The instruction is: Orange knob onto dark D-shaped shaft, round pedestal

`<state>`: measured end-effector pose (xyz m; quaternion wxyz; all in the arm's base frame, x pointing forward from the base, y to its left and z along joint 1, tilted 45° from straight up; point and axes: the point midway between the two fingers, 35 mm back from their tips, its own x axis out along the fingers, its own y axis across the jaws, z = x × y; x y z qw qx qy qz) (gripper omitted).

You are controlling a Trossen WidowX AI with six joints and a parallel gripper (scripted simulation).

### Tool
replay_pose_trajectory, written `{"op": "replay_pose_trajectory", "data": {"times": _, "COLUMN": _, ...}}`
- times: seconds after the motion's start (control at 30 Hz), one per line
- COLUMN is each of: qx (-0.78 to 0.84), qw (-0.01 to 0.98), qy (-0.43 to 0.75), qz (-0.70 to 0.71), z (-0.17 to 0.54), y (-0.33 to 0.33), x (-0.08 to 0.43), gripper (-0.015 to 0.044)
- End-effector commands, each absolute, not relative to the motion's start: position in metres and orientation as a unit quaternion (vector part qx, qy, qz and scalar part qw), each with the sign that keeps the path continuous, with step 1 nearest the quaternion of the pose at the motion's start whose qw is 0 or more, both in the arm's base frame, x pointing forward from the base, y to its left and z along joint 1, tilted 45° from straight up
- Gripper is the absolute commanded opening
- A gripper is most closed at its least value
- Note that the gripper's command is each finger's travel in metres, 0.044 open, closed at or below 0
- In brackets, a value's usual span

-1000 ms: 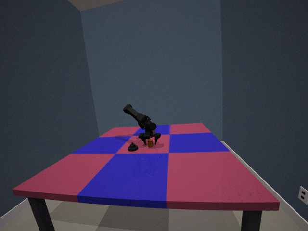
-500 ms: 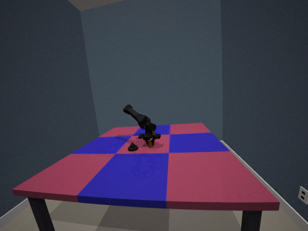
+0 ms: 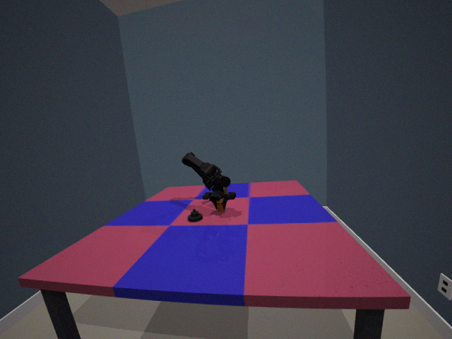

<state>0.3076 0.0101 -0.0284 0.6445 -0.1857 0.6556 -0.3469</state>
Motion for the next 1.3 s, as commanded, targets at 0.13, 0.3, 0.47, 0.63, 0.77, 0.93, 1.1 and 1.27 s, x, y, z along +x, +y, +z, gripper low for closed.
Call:
{"op": "replay_pose_trajectory", "data": {"times": 0.13, "qx": -0.183, "qw": 0.648, "qy": 0.655, "qz": -0.343, "z": -0.005, "y": 0.044, "x": 0.317, "gripper": 0.0000}}
{"op": "replay_pose_trajectory", "data": {"times": 0.3, "qx": -0.183, "qw": 0.647, "qy": 0.655, "qz": -0.344, "z": 0.012, "y": 0.063, "x": 0.320, "gripper": 0.0000}}
{"op": "replay_pose_trajectory", "data": {"times": 0.47, "qx": -0.183, "qw": 0.647, "qy": 0.655, "qz": -0.344, "z": 0.030, "y": 0.082, "x": 0.320, "gripper": 0.0000}}
{"op": "replay_pose_trajectory", "data": {"times": 0.63, "qx": -0.184, "qw": 0.646, "qy": 0.655, "qz": -0.346, "z": 0.043, "y": 0.095, "x": 0.318, "gripper": 0.0000}}
{"op": "replay_pose_trajectory", "data": {"times": 0.77, "qx": -0.183, "qw": 0.647, "qy": 0.655, "qz": -0.345, "z": 0.045, "y": 0.091, "x": 0.320, "gripper": 0.0000}}
{"op": "replay_pose_trajectory", "data": {"times": 0.93, "qx": -0.182, "qw": 0.647, "qy": 0.656, "qz": -0.342, "z": 0.051, "y": 0.077, "x": 0.325, "gripper": 0.0000}}
{"op": "replay_pose_trajectory", "data": {"times": 1.1, "qx": -0.181, "qw": 0.648, "qy": 0.657, "qz": -0.341, "z": 0.058, "y": 0.064, "x": 0.330, "gripper": 0.0000}}
{"op": "replay_pose_trajectory", "data": {"times": 1.27, "qx": -0.181, "qw": 0.649, "qy": 0.657, "qz": -0.339, "z": 0.065, "y": 0.049, "x": 0.334, "gripper": 0.0000}}
